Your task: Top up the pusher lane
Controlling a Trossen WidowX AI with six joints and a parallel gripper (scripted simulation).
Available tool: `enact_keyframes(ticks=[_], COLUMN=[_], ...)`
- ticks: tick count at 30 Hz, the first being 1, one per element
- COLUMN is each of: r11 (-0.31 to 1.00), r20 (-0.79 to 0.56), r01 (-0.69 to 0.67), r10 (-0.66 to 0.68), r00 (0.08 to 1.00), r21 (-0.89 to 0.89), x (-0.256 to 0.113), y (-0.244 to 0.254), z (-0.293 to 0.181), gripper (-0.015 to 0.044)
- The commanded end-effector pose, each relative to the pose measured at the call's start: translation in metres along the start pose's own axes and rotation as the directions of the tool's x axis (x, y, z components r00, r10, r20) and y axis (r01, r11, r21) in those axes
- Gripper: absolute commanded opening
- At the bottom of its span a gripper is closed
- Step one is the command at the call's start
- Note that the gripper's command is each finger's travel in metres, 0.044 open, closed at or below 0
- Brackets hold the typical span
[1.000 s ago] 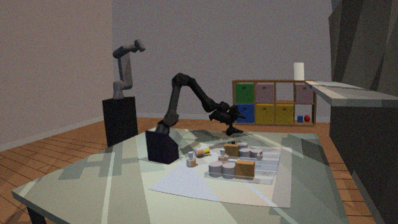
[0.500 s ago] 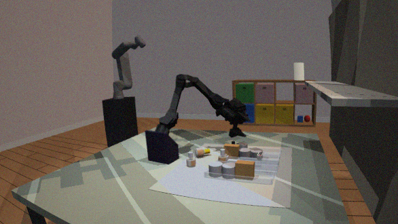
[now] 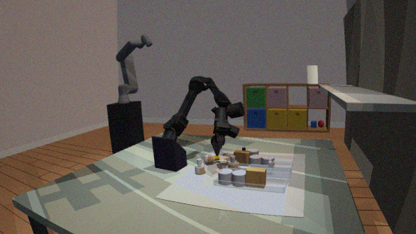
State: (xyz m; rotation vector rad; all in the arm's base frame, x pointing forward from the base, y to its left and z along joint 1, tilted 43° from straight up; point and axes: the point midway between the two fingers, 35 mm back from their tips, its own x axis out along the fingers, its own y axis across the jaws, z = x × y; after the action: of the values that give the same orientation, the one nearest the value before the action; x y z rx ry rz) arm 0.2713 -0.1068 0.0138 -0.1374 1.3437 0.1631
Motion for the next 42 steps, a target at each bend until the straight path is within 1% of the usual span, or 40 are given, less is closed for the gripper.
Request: enact_keyframes(ticks=[1,3,5,7,8,15,20,25,28,42], r11=[0.965,0.909,0.825,0.731,0.704,0.695,0.694,0.694,0.694,0.694], r20=[-0.036,-0.011,0.051,0.132,0.158,0.166,0.167,0.167,0.167,0.167], r01=[-0.231,-0.36,-0.48,-0.576,-0.599,-0.607,-0.608,-0.608,-0.608,-0.608], r10=[0.237,0.371,0.488,0.571,0.589,0.595,0.595,0.595,0.595,0.595], r00=[0.971,0.929,0.871,0.81,0.793,0.787,0.786,0.786,0.786,0.786], r21=[0.123,0.211,0.297,0.365,0.382,0.387,0.386,0.386,0.386,0.386], x=[0.008,0.007,0.002,-0.005,-0.007,-0.007,0.017,0.018,0.028,0.041], y=[0.014,0.023,0.033,0.041,0.042,0.043,0.061,0.062,0.069,0.079], z=[-0.043,-0.062,-0.076,-0.085,-0.087,-0.089,-0.084,-0.084,-0.082,-0.079], gripper=[0.044,0.044,0.044,0.044,0.044,0.044,0.044,0.044,0.044,0.044])
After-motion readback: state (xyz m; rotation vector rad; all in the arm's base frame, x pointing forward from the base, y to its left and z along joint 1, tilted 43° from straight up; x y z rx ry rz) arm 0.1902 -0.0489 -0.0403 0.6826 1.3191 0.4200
